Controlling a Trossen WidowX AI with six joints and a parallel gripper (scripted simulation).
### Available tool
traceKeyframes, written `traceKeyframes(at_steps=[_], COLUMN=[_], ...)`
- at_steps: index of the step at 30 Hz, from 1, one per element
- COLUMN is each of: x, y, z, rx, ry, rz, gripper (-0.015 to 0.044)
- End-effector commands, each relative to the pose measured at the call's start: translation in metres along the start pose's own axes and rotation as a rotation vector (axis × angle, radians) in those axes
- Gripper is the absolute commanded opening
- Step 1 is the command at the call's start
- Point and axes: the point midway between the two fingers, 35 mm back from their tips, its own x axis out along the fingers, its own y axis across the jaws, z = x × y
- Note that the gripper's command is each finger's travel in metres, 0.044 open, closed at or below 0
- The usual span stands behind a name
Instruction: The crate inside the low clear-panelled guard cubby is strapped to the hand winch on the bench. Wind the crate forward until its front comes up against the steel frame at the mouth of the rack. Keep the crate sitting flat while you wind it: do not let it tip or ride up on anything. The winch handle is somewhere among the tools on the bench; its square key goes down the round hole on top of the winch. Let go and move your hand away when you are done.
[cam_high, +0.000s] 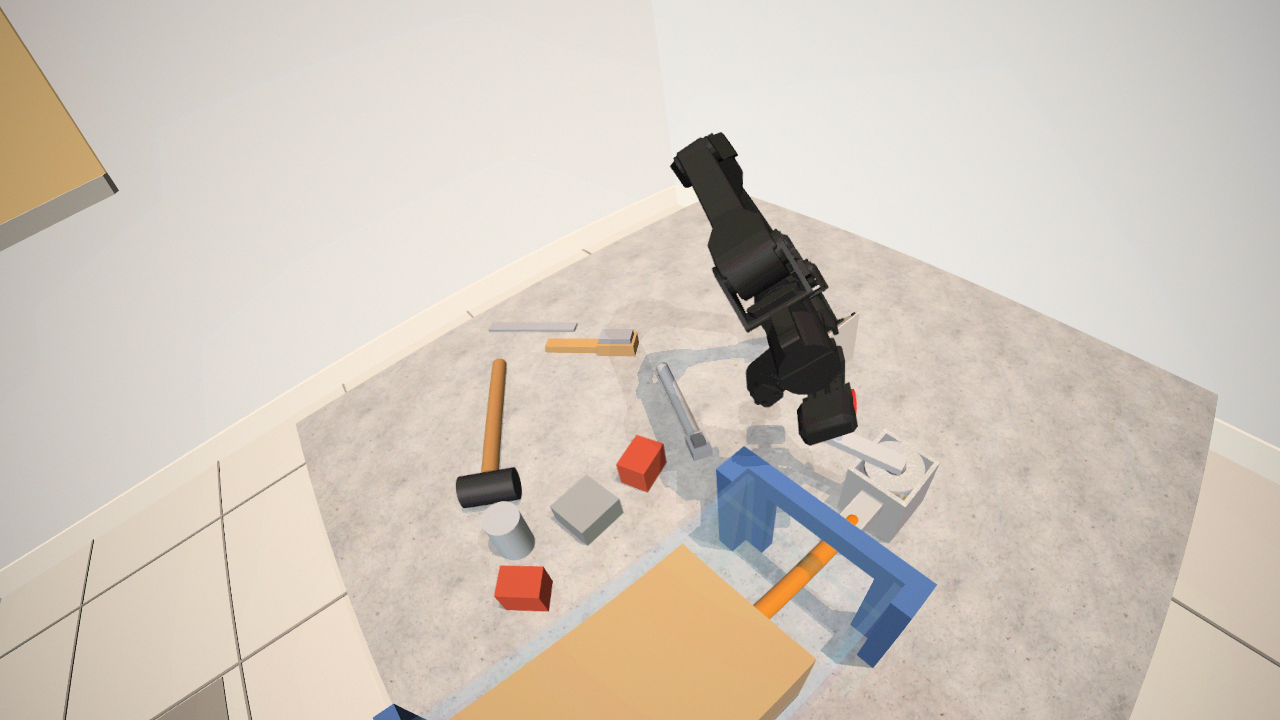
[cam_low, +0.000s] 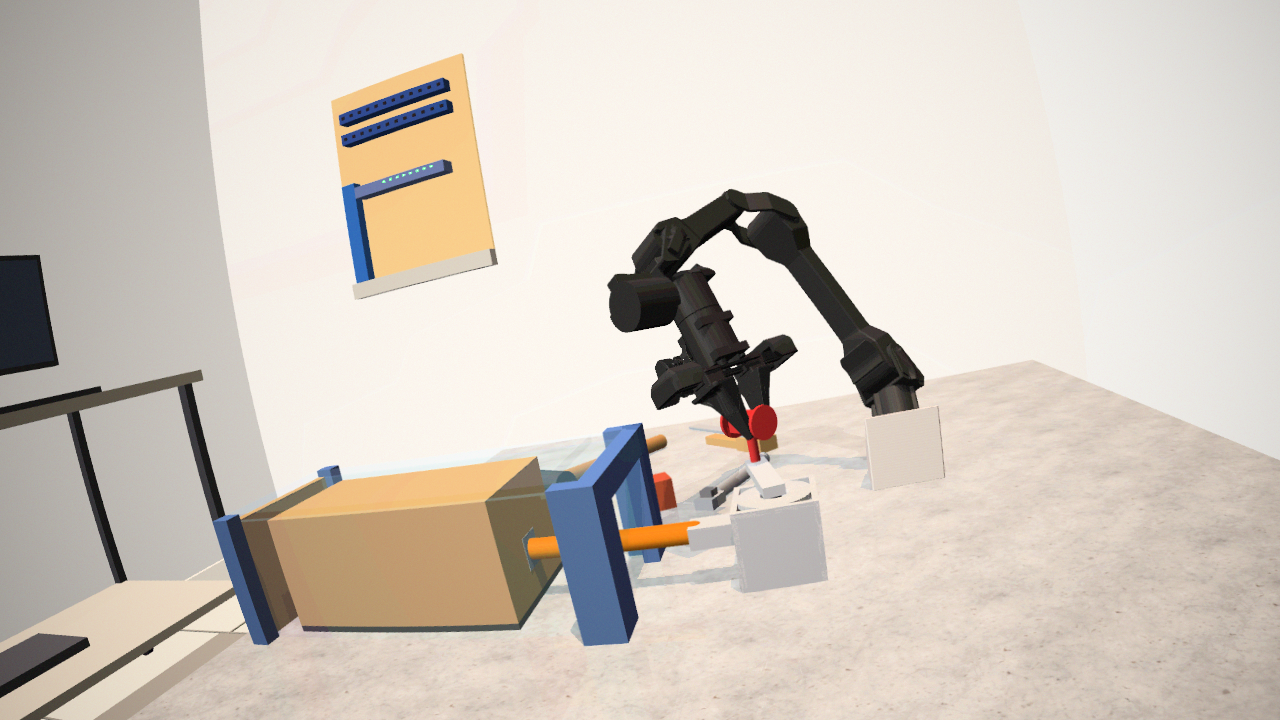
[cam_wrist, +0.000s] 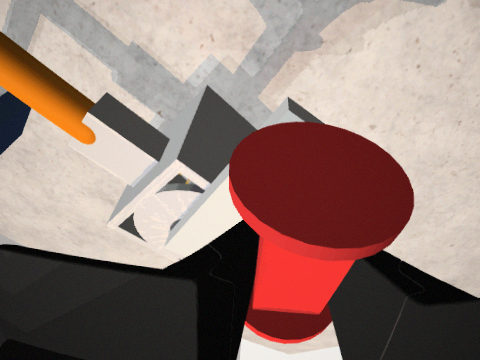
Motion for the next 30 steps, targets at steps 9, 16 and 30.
traceKeyframes(at_steps=[9,16,30], x=[-0.003,-0.004,-0.005], y=[0.027,0.037,0.057], z=[0.012,0.013,0.014], rx=[0.008,0.008,0.008], ry=[-0.016,-0.016,-0.016], rz=[0.028,0.029,0.030], gripper=[0.0000,0.0000,0.0000])
